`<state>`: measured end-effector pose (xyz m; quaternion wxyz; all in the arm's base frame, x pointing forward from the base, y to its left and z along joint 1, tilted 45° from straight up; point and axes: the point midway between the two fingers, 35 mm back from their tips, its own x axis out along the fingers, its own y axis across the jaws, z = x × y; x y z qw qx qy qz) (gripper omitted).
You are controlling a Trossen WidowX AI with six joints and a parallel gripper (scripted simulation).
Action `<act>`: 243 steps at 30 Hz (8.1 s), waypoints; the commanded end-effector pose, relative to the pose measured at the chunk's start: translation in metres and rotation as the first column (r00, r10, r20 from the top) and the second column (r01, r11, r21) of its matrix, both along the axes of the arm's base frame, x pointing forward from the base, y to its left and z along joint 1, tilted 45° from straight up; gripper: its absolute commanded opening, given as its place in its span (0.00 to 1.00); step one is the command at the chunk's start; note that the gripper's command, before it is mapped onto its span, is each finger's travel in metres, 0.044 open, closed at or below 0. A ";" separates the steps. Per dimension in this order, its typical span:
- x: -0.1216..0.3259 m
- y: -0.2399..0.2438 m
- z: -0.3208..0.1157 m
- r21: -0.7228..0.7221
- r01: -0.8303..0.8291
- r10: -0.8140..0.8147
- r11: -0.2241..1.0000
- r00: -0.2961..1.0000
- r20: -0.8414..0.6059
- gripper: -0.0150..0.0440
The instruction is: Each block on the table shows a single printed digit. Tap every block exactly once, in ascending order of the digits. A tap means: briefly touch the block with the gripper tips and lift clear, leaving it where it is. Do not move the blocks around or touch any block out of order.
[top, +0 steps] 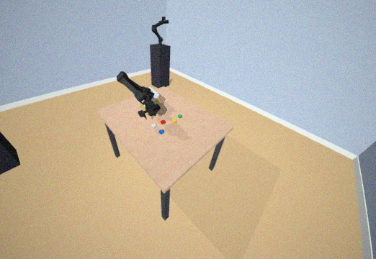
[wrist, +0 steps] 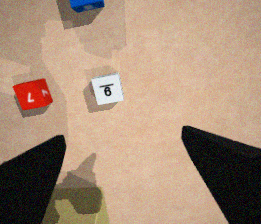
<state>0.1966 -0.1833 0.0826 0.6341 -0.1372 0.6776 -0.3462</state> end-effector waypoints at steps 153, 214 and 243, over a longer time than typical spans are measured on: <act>0.128 0.013 -0.018 -0.051 -0.109 0.102 0.993 0.988 -0.120 0.93; 0.093 0.086 -0.195 -0.046 -0.109 0.103 0.993 0.987 -0.120 0.29; 0.093 0.086 -0.194 -0.046 -0.109 0.103 0.993 0.987 -0.120 0.29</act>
